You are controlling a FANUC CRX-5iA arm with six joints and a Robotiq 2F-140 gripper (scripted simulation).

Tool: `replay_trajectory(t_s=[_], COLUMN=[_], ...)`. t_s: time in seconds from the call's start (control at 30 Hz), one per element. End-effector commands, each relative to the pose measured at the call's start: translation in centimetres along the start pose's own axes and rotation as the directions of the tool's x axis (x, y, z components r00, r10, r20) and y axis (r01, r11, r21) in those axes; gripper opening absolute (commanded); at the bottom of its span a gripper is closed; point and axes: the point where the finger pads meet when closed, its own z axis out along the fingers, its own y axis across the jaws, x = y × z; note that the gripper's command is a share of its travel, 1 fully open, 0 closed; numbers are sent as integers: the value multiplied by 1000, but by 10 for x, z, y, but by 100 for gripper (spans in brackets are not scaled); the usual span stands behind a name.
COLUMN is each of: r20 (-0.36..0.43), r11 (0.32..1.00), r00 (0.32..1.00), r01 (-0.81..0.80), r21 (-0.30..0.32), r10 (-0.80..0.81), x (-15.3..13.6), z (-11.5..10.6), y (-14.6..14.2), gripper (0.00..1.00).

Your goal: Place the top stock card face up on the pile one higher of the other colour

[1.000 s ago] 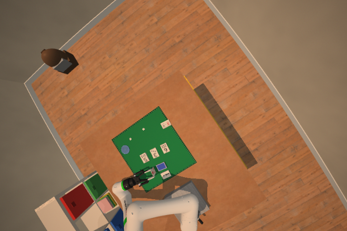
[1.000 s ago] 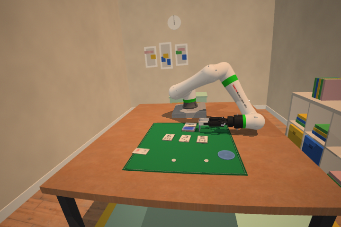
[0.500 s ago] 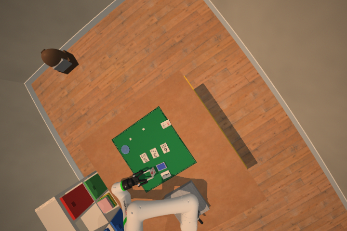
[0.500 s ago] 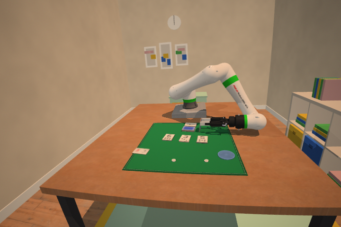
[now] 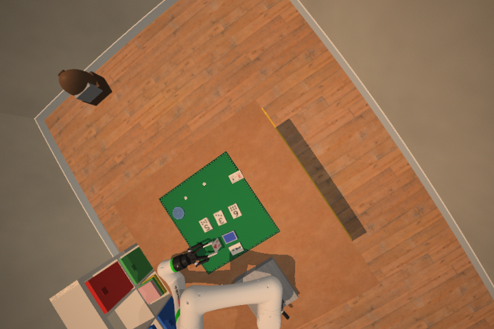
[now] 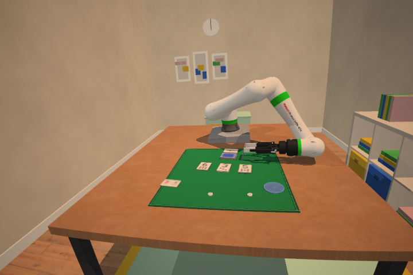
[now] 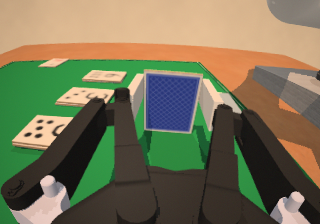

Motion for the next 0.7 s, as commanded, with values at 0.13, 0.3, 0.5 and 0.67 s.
replay_trajectory(t_s=[0.13, 0.3, 0.5, 0.67], r20=[-5, -5, -5, -5], r11=[1000, 1000, 1000, 1000], r00=[1000, 1000, 1000, 1000], r01=[3, 3, 3, 3], r21=[1, 1, 1, 1], r10=[-3, -3, -3, -3], x=[-3, -4, -4, -5], z=[-1, -3, -5, -6], y=[1, 1, 1, 1], gripper=[43, 43, 43, 43])
